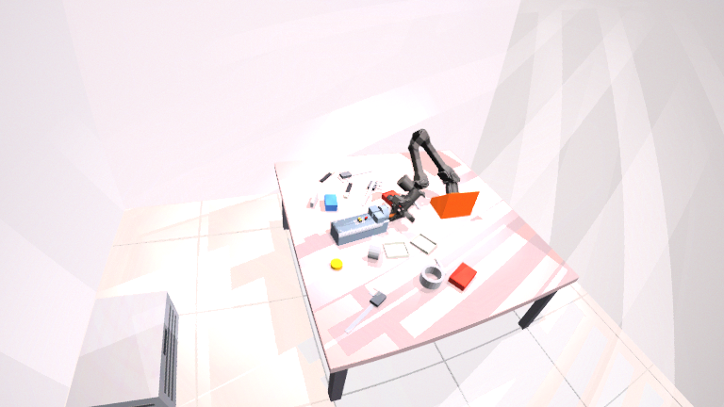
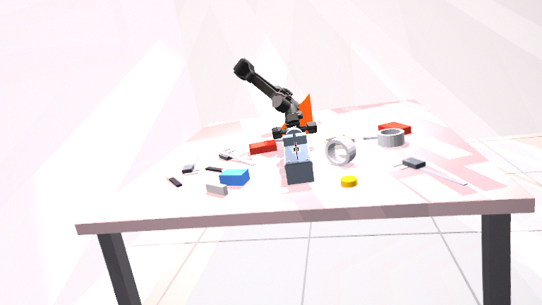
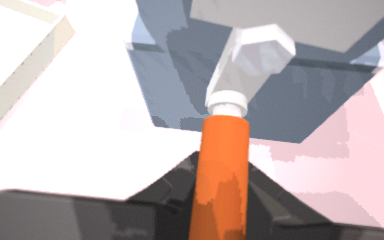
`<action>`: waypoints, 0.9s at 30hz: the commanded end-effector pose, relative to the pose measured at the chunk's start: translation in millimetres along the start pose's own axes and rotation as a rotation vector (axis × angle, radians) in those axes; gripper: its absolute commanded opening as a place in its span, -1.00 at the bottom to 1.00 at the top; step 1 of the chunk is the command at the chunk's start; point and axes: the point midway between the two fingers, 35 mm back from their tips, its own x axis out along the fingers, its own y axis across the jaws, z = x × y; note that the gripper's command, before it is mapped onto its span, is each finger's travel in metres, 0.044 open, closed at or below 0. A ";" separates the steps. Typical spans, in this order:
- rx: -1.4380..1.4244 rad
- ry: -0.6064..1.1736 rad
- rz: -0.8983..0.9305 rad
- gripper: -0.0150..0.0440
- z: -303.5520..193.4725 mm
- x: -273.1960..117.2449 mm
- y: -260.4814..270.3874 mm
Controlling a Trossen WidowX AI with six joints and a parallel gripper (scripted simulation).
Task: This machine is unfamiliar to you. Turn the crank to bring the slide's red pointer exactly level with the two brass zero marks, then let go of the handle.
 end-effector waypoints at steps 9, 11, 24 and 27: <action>0.015 0.007 -0.023 -0.49 -1.1 0.8 -10.9; 0.015 0.007 -0.023 -0.49 -1.1 0.7 -11.4; 0.015 0.007 -0.023 -0.49 -0.8 0.0 -14.3; 0.015 0.007 -0.023 -0.49 -0.7 -0.2 -15.0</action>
